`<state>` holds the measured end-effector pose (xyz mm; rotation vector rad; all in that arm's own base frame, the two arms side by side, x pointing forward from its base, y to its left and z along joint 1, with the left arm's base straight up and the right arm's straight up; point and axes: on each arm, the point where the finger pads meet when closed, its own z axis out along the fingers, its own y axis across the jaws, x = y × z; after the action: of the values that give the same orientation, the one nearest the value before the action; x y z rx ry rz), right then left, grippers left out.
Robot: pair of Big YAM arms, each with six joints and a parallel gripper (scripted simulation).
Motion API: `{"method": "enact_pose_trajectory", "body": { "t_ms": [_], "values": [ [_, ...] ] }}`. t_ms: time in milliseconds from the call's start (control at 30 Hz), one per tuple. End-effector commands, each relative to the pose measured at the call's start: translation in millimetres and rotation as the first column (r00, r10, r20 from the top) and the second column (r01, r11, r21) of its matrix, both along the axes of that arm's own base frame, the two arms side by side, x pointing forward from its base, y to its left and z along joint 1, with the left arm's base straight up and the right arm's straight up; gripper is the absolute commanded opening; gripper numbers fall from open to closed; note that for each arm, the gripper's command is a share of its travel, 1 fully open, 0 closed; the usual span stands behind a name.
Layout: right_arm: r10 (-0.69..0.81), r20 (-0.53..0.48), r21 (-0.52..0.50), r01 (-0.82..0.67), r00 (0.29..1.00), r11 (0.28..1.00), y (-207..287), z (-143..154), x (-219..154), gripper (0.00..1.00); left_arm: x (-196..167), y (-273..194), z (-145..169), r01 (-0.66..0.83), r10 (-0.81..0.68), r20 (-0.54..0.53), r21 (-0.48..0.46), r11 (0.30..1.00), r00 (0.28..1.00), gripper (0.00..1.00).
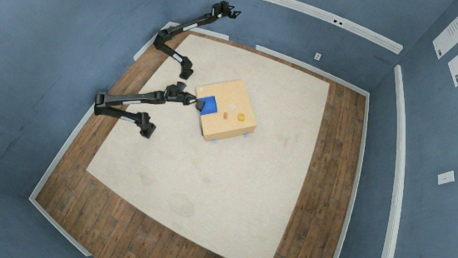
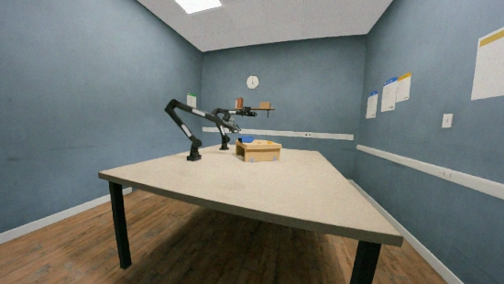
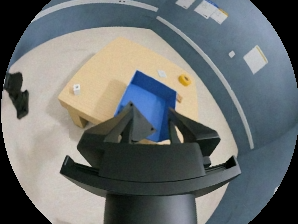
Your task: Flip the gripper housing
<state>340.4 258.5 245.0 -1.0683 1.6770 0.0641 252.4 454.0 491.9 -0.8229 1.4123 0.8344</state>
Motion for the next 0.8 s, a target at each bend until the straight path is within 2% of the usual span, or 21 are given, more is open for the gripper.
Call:
{"method": "enact_pose_trajectory", "body": {
  "t_ms": [0,133,200,233,267,333,767],
  "values": [
    [0.06,0.118,-0.061,-0.053,0.991,0.997,6,0,3,0.45,0,1,18,-0.001,0.0,0.033,0.023,1.0,0.999,1.0],
    [0.084,0.183,-0.091,-0.069,0.98,0.994,7,6,2,0.45,0,1,18,-0.001,0.0,0.033,0.023,1.0,0.999,1.0],
    [0.084,0.183,-0.091,-0.069,0.98,0.994,7,6,2,0.45,0,1,18,-0.001,0.0,0.033,0.023,1.0,0.999,1.0],
    [0.079,0.206,-0.084,-0.063,0.975,0.994,9,18,6,0.45,0,1,18,-0.001,0.0,0.033,0.023,1.0,0.999,1.0],
    [0.09,0.205,-0.104,-0.069,0.975,0.992,8,8,3,0.45,0,1,18,-0.001,0.0,0.033,0.023,1.0,0.999,1.0],
    [0.107,0.23,-0.125,-0.079,0.967,0.989,8,5,1,0.45,0,1,18,-0.001,0.0,0.033,0.023,1.0,0.999,1.0],
    [0.18,0.36,-0.234,-0.099,0.916,0.967,6,0,-1,0.45,0,1,18,-0.001,0.0,0.033,0.023,1.0,0.999,1.0]
  ]
}}
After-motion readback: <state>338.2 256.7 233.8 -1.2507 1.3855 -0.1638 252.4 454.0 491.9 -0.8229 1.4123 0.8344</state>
